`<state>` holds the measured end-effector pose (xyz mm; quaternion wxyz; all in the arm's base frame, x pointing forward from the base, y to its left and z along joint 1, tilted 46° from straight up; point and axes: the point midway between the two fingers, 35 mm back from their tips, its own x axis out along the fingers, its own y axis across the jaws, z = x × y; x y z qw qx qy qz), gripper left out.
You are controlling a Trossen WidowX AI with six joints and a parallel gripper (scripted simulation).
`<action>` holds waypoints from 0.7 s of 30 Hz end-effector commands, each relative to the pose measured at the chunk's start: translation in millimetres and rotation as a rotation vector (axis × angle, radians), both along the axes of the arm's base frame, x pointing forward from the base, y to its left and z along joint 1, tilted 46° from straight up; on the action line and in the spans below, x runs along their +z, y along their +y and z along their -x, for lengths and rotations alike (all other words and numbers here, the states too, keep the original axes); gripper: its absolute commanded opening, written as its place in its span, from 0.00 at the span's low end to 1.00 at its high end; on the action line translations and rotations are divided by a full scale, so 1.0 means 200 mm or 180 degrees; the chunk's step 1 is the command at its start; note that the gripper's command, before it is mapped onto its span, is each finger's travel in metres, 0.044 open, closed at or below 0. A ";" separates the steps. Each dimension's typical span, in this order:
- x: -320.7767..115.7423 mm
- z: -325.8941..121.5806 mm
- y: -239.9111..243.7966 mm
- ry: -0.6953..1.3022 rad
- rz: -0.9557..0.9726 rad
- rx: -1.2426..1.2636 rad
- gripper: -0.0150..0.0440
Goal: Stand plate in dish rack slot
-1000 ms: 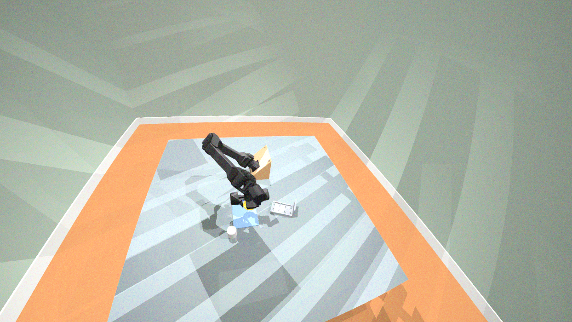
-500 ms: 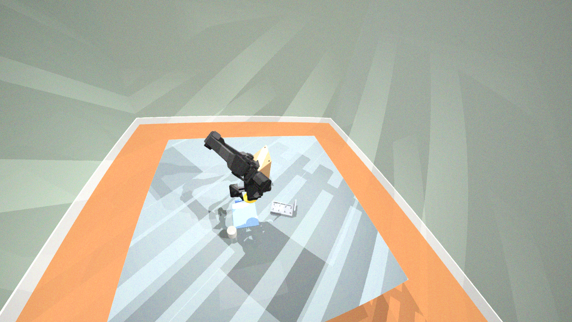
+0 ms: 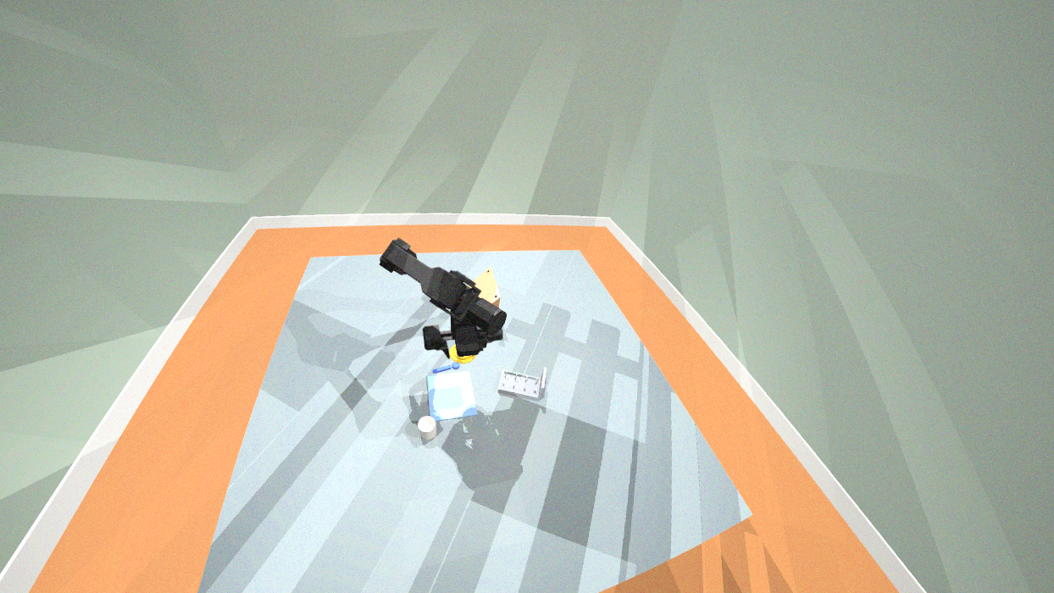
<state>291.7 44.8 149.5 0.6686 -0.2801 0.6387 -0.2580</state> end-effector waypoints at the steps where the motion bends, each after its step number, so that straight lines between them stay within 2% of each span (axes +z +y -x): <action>1: -0.05 0.01 0.08 -0.0154 -0.0040 -0.0185 0.25; 13: -0.32 0.14 0.34 -0.0893 -0.0024 -0.1152 0.25; 21: -0.36 0.15 0.33 -0.0822 -0.0070 -0.1198 0.25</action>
